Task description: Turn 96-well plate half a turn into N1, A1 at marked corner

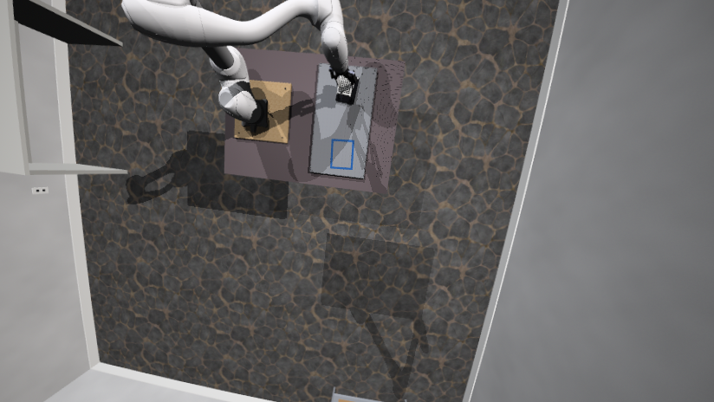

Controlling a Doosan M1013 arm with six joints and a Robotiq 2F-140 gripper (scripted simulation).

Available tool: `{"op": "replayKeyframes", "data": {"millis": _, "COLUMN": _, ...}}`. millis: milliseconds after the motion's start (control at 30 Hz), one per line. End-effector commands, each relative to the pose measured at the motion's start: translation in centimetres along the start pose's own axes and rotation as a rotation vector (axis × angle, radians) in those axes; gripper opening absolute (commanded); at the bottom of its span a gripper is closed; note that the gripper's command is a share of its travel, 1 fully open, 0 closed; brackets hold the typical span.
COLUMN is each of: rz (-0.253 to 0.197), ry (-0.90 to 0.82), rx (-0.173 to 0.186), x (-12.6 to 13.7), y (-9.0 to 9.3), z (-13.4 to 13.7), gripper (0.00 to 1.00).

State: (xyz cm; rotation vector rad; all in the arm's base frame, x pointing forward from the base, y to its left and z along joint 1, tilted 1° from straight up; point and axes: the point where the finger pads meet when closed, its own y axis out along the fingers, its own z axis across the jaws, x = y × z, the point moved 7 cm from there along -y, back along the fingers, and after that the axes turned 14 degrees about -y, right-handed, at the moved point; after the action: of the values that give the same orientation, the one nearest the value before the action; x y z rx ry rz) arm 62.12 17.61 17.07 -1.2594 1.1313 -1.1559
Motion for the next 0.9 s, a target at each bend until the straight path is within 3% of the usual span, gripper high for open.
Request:
{"op": "replayKeyframes", "data": {"millis": 0, "rz": 0.000, "ry": 0.000, "rx": 0.000, "x": 0.0, "y": 0.0, "z": 0.0, "gripper": 0.00}}
{"op": "replayKeyframes", "data": {"millis": 433, "rz": 0.000, "ry": 0.000, "rx": 0.000, "x": 0.0, "y": 0.0, "z": 0.0, "gripper": 0.00}}
{"op": "replayKeyframes", "data": {"millis": 633, "rz": 0.000, "ry": 0.109, "rx": 0.000, "x": 1.3, "y": 0.0, "z": -0.2, "gripper": 0.00}}
{"op": "replayKeyframes", "data": {"millis": 867, "rz": 0.000, "ry": 0.109, "rx": 0.000, "x": 3.6, "y": 0.1, "z": -0.4, "gripper": 0.00}}
